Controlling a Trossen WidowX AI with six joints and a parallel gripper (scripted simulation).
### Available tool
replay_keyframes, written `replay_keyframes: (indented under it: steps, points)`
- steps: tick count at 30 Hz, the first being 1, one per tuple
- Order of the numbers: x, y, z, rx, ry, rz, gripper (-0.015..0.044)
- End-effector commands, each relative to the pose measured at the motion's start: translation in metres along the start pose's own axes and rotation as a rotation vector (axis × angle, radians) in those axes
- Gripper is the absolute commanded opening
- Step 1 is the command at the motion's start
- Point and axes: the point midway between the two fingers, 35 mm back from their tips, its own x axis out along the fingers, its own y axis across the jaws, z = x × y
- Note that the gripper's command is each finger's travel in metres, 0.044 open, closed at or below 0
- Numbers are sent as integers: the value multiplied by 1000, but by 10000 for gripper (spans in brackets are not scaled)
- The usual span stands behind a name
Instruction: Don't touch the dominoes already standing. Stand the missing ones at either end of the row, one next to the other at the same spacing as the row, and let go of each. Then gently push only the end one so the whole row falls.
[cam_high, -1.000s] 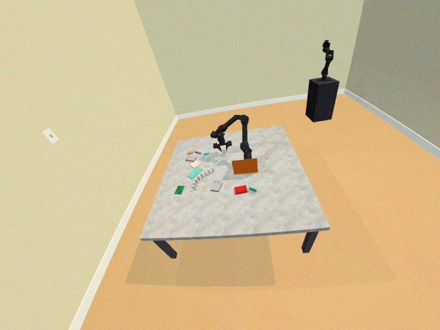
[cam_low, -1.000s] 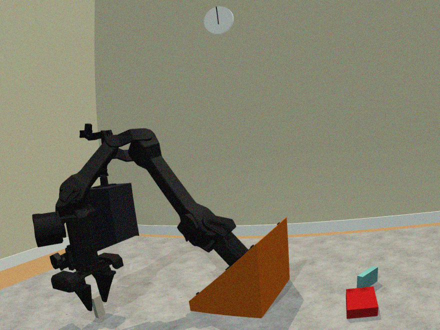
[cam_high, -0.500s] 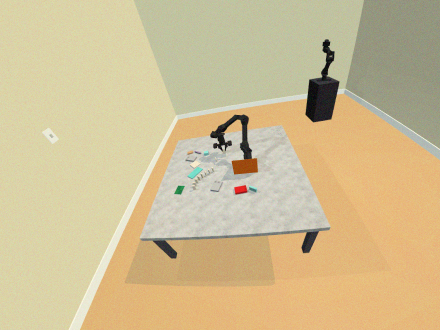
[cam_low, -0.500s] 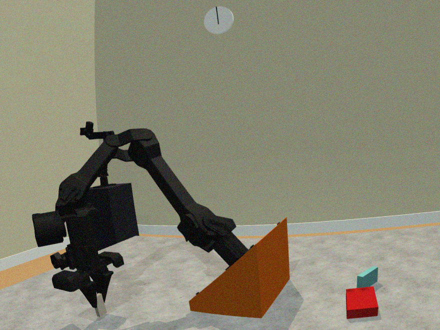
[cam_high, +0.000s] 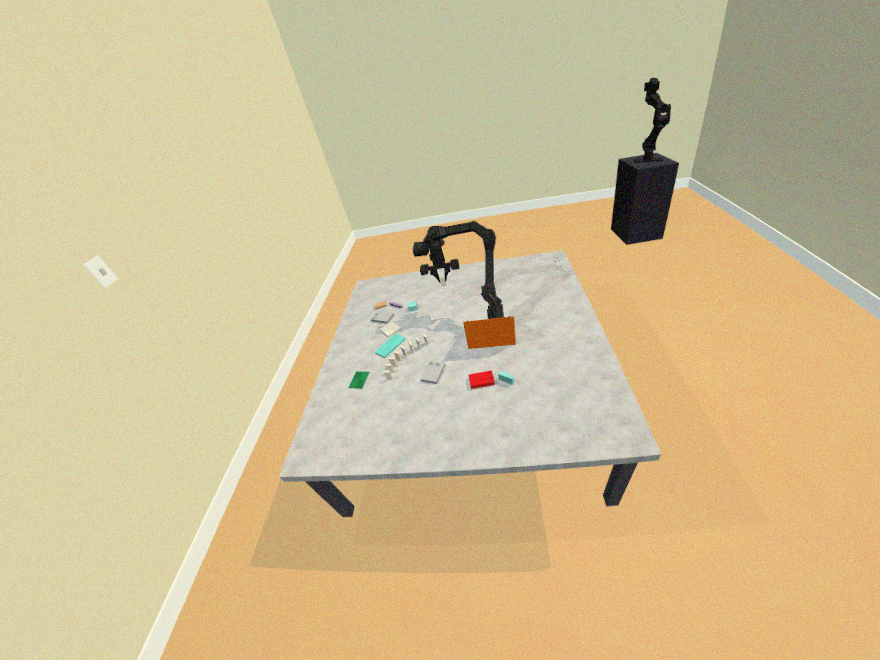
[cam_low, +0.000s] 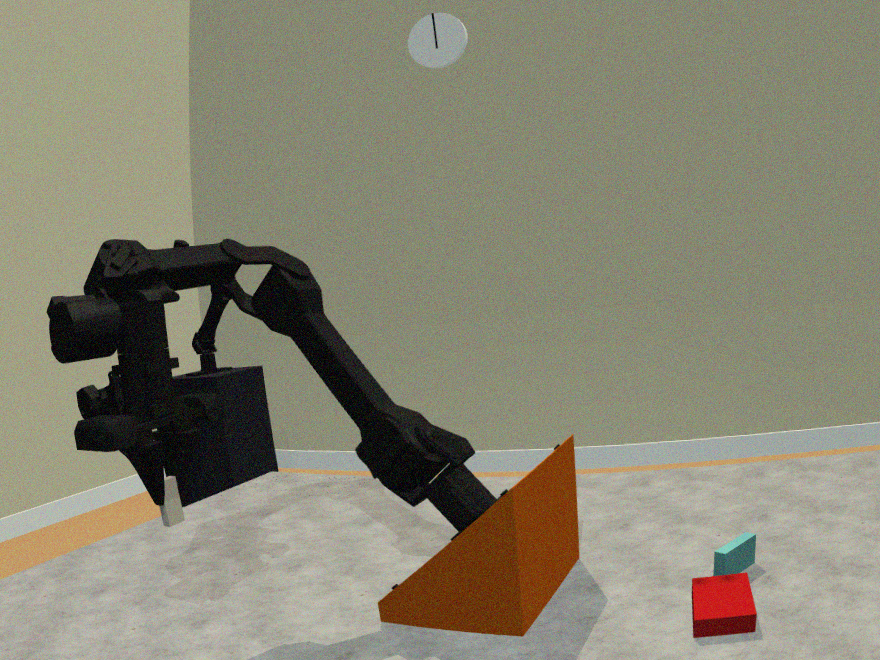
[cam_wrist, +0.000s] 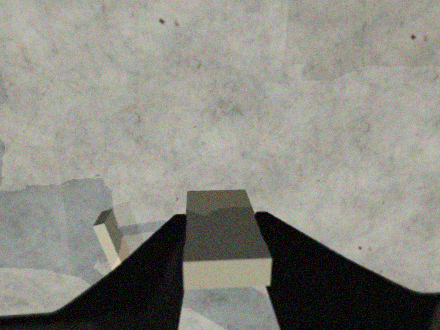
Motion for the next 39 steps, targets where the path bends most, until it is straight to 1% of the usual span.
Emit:
replay_keyframes:
  steps: [1, 7, 13, 20, 22, 30, 39]
  points:
    - [-5, 5, -6, -82, -2, 1, 107]
    - [-5, 58, -93, -900, 22, 38, 107]
    - [-6, 76, -160, -1458, 19, 40, 107]
    - [-6, 77, -232, -2044, 7, 17, 107]
    - [-6, 76, -238, -2098, 5, 13, 107]
    - [-5, 77, -238, -2098, 5, 13, 107]
    - [39, 83, -241, -2098, 5, 18, 107]
